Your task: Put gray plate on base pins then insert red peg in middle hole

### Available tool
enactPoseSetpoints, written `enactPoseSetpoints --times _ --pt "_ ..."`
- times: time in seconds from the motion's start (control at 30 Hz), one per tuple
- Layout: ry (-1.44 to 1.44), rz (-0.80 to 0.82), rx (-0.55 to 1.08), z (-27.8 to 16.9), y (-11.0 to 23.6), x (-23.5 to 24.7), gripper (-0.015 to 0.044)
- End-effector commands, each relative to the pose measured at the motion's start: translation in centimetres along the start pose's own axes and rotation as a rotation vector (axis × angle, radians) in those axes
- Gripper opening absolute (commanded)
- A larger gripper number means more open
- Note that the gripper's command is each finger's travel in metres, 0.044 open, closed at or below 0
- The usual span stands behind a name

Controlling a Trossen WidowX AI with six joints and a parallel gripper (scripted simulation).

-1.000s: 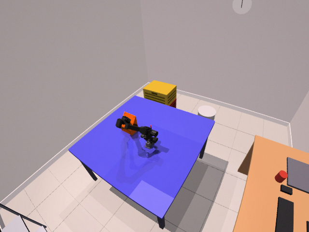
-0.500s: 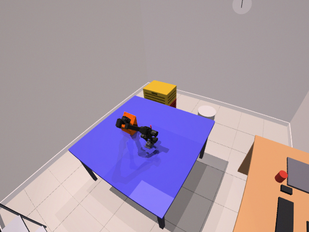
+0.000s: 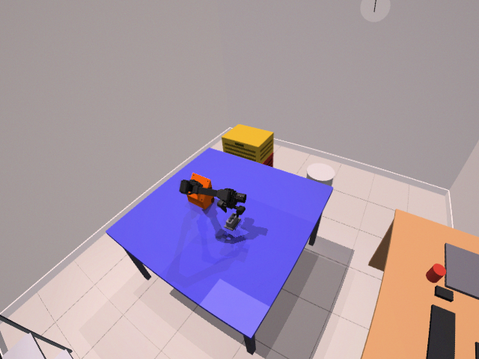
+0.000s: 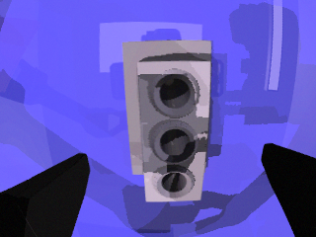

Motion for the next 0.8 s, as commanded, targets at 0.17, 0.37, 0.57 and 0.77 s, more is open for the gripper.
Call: enactPoseSetpoints --times 0.17,0.37,0.57,0.77 --pt "-0.012 -0.020 -0.003 0.0 5.8 0.2 0.0440" --pt "-0.379 -0.018 -0.021 2.8 6.1 1.4 0.0440" --pt "-0.870 -0.006 -0.038 6.4 6.3 3.4 0.0440" --pt "-1.363 0.011 -0.043 9.6 6.4 5.8 0.0440"
Point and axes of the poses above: the point midway between the two fingers, 35 mm back from their tips, its own y axis back along the fingers, its own x axis across the jaws, z = x × y, the point moved 8 cm from there along y, back along the fingers, and after that the axes turned 13 degrees about -y, right-handed, at the moved point
